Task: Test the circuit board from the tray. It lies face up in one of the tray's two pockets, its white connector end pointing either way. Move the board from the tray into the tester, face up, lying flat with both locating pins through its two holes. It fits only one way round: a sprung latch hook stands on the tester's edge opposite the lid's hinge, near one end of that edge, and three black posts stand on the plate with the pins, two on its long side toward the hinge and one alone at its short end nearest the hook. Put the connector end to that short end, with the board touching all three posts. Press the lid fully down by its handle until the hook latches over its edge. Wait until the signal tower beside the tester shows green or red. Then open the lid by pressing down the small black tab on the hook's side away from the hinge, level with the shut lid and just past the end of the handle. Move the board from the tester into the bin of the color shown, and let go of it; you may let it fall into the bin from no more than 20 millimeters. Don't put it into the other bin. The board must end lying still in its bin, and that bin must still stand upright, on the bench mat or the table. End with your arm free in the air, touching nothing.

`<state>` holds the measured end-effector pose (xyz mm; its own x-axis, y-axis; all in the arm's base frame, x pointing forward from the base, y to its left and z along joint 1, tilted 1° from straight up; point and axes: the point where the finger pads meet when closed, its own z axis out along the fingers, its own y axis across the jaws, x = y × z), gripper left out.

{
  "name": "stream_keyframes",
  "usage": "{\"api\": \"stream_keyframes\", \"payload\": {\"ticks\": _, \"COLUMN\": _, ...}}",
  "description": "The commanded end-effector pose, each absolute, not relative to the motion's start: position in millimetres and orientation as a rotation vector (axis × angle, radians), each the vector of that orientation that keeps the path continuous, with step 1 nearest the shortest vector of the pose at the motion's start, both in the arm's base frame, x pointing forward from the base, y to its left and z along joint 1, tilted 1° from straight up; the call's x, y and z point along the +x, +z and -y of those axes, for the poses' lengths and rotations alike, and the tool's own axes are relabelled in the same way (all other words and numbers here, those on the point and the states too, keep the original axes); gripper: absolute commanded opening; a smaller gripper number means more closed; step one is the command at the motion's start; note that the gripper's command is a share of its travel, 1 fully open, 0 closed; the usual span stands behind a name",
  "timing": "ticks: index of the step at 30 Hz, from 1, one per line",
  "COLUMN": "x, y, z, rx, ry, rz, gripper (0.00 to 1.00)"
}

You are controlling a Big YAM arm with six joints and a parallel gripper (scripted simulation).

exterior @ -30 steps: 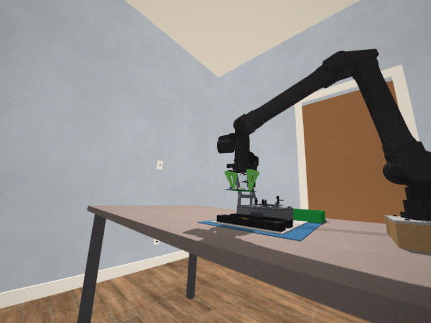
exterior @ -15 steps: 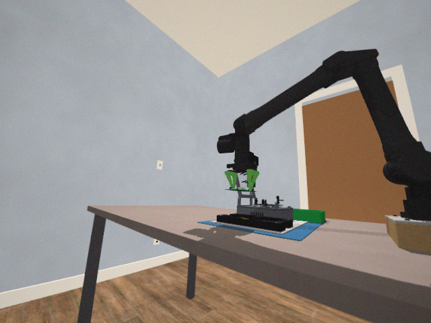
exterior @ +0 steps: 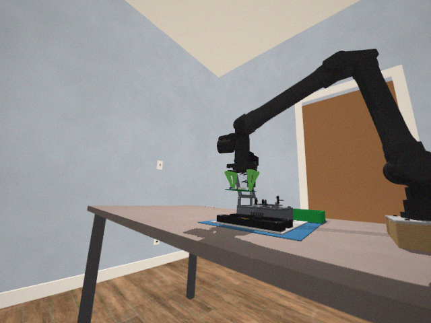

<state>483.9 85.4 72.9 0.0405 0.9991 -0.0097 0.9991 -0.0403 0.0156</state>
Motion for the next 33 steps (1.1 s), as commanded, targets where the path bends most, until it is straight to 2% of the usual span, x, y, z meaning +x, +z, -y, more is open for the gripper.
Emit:
{"api": "stream_keyframes", "payload": {"ticks": 1, "x": 484.5, "y": 84.7, "z": -83.0, "rx": 2.251, "ry": 0.016, "rz": -2.15, "gripper": 0.72}}
{"api": "stream_keyframes", "payload": {"ticks": 23, "x": 479.7, "y": 91.4, "z": -52.0, "rx": 2.234, "ry": 0.049, "rz": -2.142, "gripper": 0.72}}
{"api": "stream_keyframes", "payload": {"ticks": 28, "x": 476.4, "y": 73.9, "z": -43.8, "rx": 2.249, "ry": 0.006, "rz": -2.157, "gripper": 0.72}}
{"api": "stream_keyframes", "payload": {"ticks": 33, "x": 473.6, "y": 92.9, "z": -28.8, "rx": 2.231, "ry": 0.052, "rz": -2.139, "gripper": 0.72}}
